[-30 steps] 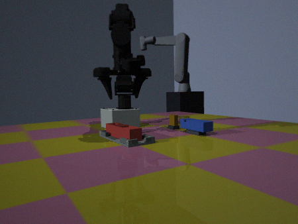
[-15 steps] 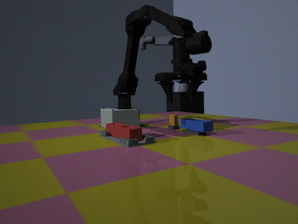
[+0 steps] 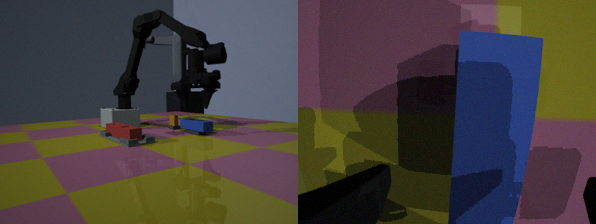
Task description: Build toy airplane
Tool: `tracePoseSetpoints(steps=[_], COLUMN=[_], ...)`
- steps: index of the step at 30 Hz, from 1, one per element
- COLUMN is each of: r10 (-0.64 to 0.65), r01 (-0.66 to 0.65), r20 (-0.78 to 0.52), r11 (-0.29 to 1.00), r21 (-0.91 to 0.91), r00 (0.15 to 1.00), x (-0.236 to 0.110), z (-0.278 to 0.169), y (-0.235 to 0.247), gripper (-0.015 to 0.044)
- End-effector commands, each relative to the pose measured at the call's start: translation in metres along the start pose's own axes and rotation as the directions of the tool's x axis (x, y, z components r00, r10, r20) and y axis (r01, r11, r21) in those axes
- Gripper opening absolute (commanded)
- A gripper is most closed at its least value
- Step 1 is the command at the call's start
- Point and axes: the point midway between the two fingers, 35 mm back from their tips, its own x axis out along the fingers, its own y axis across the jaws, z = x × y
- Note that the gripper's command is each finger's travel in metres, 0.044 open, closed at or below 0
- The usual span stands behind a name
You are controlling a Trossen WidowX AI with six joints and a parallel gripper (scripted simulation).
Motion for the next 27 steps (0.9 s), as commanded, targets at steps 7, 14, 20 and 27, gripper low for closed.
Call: tracePoseSetpoints(steps=[7, 14, 20, 27], r10=[-0.007, -0.008, -0.007, -0.007], r01=[0.007, 0.008, 0.007, 0.007], r20=[-0.005, -0.004, -0.004, -0.005], r11=[1.000, 1.000, 1.000, 1.000], r21=[0.003, 0.002, 0.002, 0.003], r00=[1.000, 1.000, 1.000, 1.000], x=[0.024, 0.034, 0.044, 0.055], z=[-0.002, -0.002, -0.002, -0.002], y=[-0.002, -0.001, -0.001, -0.002], gripper=[0.0440, 0.0440, 0.0440, 0.0440])
